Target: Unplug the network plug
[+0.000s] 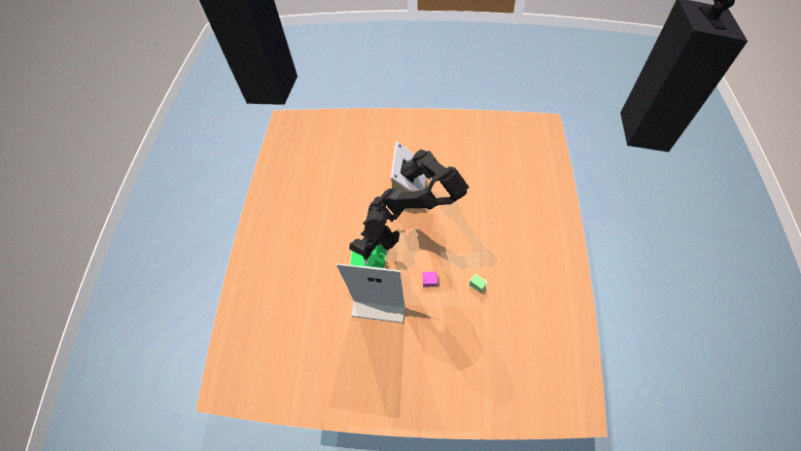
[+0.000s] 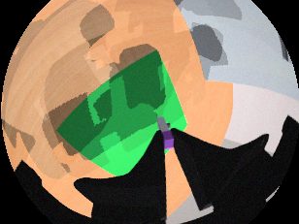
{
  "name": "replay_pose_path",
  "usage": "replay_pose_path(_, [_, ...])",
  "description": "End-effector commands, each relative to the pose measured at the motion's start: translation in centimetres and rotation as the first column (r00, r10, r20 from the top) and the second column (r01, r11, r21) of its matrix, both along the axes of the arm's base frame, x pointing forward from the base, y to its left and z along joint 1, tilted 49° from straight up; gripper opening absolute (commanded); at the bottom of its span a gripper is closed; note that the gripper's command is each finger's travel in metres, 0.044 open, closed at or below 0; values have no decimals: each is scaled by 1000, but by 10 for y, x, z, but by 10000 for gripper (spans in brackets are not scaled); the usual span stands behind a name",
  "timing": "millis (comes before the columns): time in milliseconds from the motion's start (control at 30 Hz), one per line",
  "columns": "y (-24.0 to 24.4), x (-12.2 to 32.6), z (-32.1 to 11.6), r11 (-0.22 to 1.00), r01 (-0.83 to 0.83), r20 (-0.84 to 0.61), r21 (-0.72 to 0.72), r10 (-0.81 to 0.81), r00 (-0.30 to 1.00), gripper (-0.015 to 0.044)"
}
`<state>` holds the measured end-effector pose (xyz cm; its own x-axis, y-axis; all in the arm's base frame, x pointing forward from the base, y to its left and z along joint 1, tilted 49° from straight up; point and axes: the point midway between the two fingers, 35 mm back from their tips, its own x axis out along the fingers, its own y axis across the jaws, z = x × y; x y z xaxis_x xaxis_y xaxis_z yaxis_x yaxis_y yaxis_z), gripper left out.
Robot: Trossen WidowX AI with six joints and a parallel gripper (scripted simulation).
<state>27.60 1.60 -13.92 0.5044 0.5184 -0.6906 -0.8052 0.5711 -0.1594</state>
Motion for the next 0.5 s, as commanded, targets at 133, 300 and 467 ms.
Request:
replay_pose_path(133, [4, -1, -3, 1000, 4, -7, 0, -4, 1000, 0])
replay_pose_path(300, [7, -1, -4, 1000, 4, -7, 0, -4, 1000, 0])
replay_pose_path(467, [5, -1, -3, 1000, 0, -2, 1, 0, 1000, 0])
